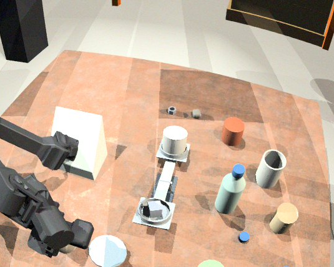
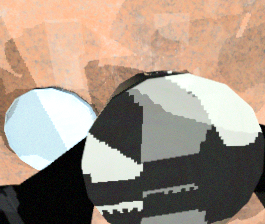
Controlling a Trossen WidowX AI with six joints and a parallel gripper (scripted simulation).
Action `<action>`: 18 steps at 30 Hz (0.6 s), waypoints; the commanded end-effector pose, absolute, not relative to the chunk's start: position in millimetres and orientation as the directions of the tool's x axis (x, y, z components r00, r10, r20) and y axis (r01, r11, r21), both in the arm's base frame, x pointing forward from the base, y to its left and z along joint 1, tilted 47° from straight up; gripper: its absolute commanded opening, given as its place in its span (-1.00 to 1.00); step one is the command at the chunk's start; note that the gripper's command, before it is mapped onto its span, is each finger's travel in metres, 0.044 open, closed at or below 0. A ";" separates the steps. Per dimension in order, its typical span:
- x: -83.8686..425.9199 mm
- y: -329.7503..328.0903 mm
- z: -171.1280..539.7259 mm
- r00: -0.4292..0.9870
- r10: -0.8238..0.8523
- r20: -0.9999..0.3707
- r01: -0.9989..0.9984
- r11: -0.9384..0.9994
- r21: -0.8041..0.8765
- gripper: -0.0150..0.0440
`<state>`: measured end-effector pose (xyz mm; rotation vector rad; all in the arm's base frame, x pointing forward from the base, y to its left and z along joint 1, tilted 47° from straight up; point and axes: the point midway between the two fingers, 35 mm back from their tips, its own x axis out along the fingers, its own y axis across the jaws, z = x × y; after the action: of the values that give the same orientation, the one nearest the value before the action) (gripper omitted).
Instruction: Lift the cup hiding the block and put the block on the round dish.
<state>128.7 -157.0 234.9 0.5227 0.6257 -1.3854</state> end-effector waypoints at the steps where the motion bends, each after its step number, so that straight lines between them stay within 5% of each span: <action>1: 124.9 -158.7 233.4 0.077 -0.732 -0.677 0.992 0.124 -0.021 -0.49; 18: 127.5 -186.6 208.3 0.077 -0.734 -0.675 0.992 0.124 -0.022 -0.49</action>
<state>126.8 -184.5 210.5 0.5179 0.6205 -1.3898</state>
